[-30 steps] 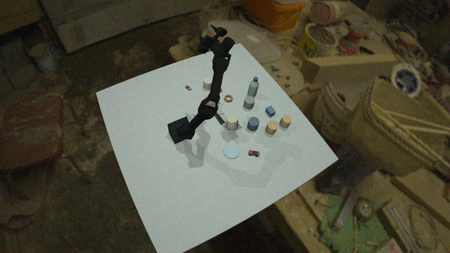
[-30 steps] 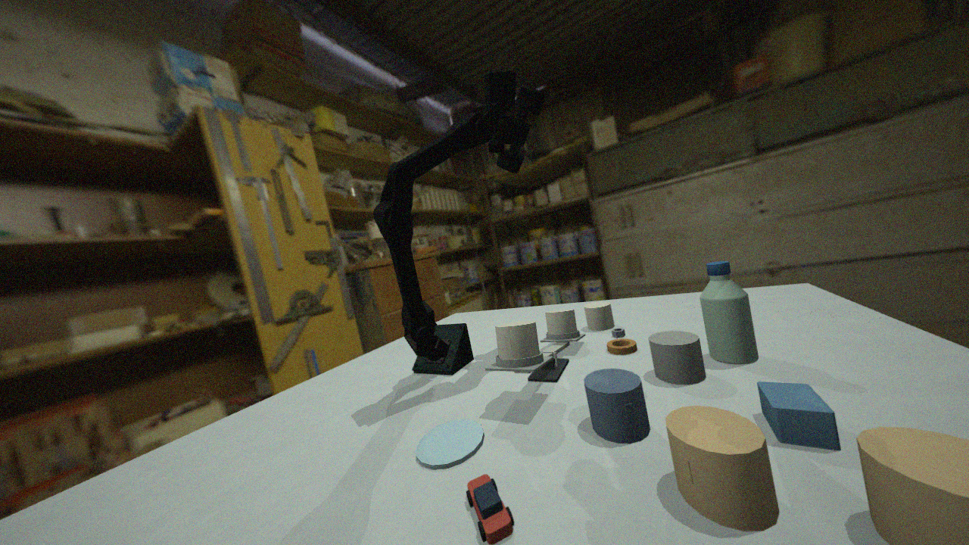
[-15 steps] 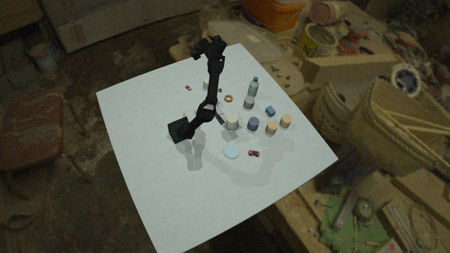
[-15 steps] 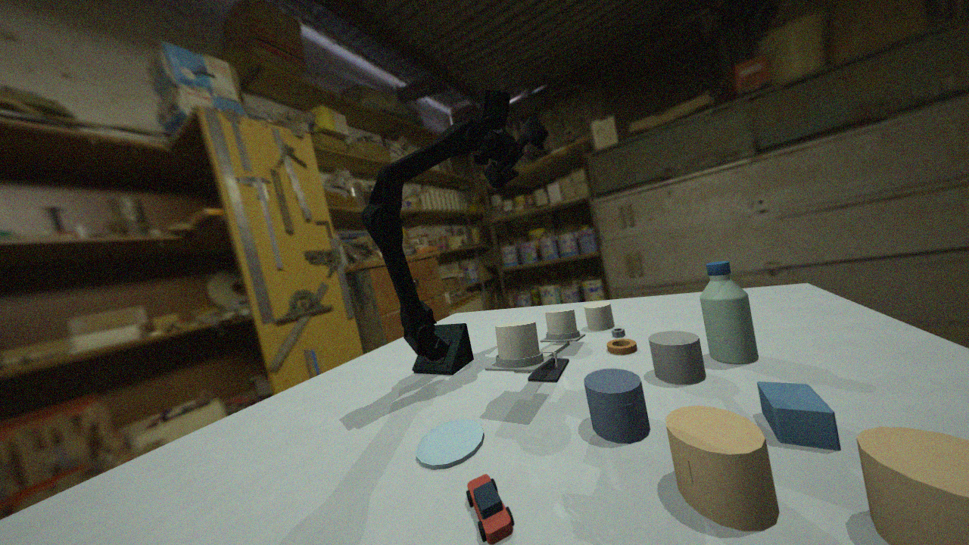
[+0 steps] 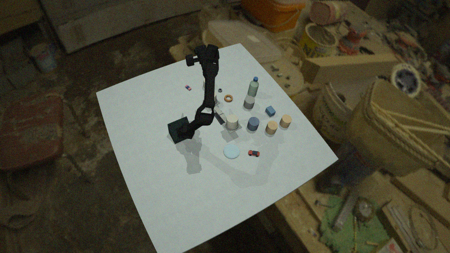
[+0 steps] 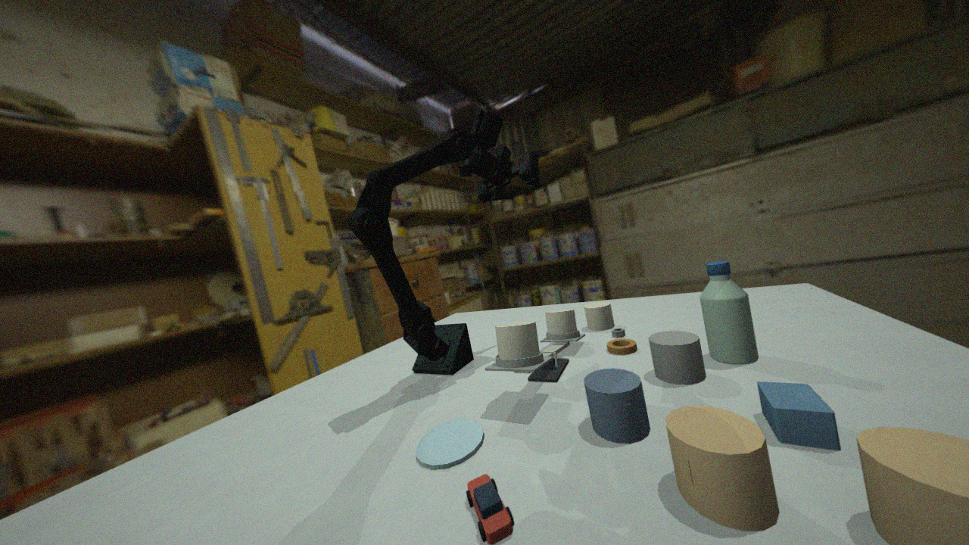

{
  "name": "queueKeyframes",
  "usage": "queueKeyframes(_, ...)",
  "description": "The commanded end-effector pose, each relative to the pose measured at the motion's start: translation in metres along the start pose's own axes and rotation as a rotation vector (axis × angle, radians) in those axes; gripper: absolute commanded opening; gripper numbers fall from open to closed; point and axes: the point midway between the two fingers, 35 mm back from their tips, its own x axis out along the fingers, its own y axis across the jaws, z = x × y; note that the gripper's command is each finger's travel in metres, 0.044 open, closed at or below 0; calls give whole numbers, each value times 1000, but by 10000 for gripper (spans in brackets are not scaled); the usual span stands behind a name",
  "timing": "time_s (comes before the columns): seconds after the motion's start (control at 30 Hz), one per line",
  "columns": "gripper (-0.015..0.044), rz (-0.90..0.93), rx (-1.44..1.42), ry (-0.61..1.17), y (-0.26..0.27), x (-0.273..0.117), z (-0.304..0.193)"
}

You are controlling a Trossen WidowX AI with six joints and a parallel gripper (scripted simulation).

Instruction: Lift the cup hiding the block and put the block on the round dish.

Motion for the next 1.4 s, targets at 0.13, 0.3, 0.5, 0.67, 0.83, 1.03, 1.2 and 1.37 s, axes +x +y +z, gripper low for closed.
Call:
queueKeyframes(0.13, 440, -66, 181, 157, 13, -4, -39)
queueKeyframes(0.3, 440, -134, 295, 254, 19, -9, -65)
queueKeyframes(0.5, 440, -244, 426, 361, 26, -20, -98)
queueKeyframes(0.67, 440, -355, 522, 432, 30, -32, -125)
queueKeyframes(0.83, 440, -488, 609, 487, 33, -46, -151)
queueKeyframes(1.03, 440, -664, 691, 518, 33, -67, -179)
queueKeyframes(1.2, 440, -823, 743, 511, 32, -86, -200)
queueKeyframes(1.37, 440, -979, 775, 470, 30, -105, -218)
